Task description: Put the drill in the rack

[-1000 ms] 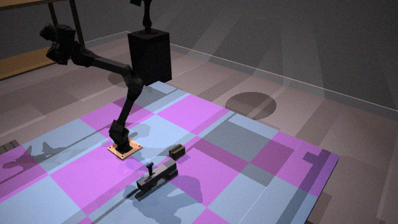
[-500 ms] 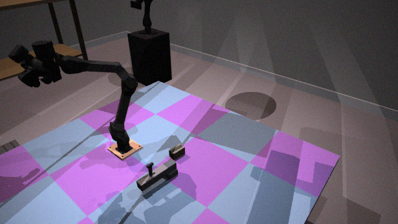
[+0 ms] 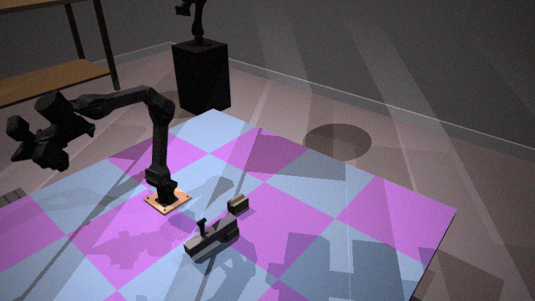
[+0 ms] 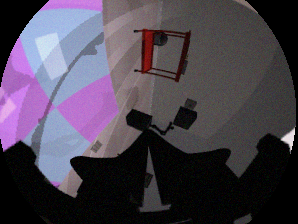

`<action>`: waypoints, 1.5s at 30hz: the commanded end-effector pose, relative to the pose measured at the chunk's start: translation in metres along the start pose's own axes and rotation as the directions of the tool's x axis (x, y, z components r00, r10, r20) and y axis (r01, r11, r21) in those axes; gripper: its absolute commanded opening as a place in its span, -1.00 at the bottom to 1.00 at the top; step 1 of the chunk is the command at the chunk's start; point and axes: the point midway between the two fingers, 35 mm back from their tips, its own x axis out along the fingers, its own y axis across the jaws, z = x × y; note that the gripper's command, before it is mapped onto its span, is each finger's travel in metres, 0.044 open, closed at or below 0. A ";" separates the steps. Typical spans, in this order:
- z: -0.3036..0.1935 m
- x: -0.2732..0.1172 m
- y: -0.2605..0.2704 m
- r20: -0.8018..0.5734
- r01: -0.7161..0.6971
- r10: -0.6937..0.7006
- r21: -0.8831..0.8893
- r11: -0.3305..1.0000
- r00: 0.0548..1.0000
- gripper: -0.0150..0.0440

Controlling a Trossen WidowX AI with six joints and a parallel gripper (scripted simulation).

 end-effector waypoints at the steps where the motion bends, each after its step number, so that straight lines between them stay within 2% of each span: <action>1: 0.056 -0.013 0.019 0.177 -0.065 0.062 0.011 0.998 0.982 -0.49; 10: 0.170 -0.078 0.083 0.479 -0.322 0.297 -0.031 0.946 0.826 -0.49; 16: 0.221 -0.147 0.144 0.562 -0.525 0.506 -0.143 0.839 0.655 -0.49; 22: 0.239 -0.225 0.213 0.507 -0.695 0.712 -0.271 0.666 0.485 -0.49; 29: 0.215 -0.311 0.289 0.291 -0.827 0.887 -0.343 0.446 0.358 -0.49; 45: 0.213 -0.315 0.310 0.264 -0.836 0.898 -0.343 0.428 0.351 -0.49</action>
